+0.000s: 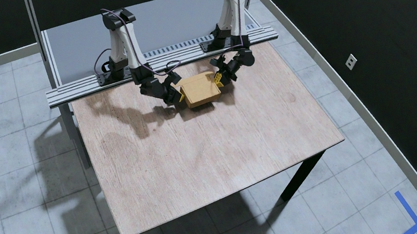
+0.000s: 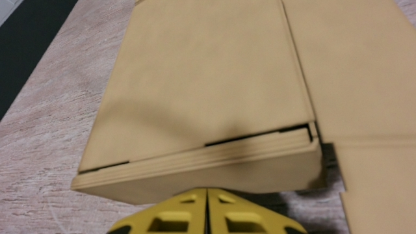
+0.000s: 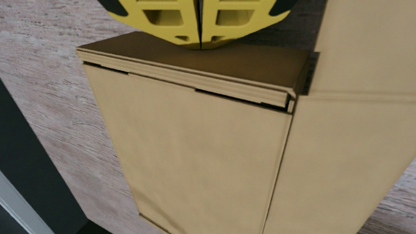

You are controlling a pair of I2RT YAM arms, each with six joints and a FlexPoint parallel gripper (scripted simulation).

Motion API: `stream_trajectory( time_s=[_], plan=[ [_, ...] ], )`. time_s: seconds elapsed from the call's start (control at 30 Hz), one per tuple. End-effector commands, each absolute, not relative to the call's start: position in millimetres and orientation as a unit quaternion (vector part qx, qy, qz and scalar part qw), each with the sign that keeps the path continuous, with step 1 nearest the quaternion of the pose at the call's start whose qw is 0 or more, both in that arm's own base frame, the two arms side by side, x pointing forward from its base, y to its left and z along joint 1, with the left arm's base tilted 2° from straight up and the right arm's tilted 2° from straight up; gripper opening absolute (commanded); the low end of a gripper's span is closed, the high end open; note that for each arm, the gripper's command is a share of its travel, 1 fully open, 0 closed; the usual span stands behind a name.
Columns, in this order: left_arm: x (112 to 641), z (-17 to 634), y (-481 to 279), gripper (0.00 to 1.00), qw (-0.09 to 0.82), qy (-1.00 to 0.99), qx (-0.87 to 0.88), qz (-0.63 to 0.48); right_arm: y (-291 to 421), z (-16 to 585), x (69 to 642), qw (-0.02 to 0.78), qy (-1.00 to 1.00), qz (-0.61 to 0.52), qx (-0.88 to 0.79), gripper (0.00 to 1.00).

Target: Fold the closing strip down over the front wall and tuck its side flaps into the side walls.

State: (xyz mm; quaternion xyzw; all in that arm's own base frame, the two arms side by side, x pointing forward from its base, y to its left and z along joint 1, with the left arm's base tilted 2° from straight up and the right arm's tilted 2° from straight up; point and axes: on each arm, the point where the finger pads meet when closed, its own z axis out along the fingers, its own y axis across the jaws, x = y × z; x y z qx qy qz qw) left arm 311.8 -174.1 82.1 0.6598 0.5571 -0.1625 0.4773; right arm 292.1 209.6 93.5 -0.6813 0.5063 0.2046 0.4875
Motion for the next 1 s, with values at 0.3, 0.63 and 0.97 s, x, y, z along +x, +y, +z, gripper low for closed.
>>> stream_trajectory(
  time_s=[0.3, 0.63, 0.97],
  plan=[
    [308.9, 88.4, -187.3, 0.00, 0.473, 0.549, 0.661, -0.197, 220.0, 99.3, 288.0, 0.479, 0.502, 0.239, -0.679, 0.00],
    [307.7, 88.9, -187.4, 0.00, 0.463, 0.557, 0.656, -0.210, 219.8, 98.7, 286.3, 0.467, 0.512, 0.252, -0.675, 0.00],
    [306.6, 89.1, -187.5, 0.00, 0.454, 0.565, 0.652, -0.222, 219.8, 98.5, 285.1, 0.457, 0.521, 0.264, -0.671, 0.00]
  ],
)
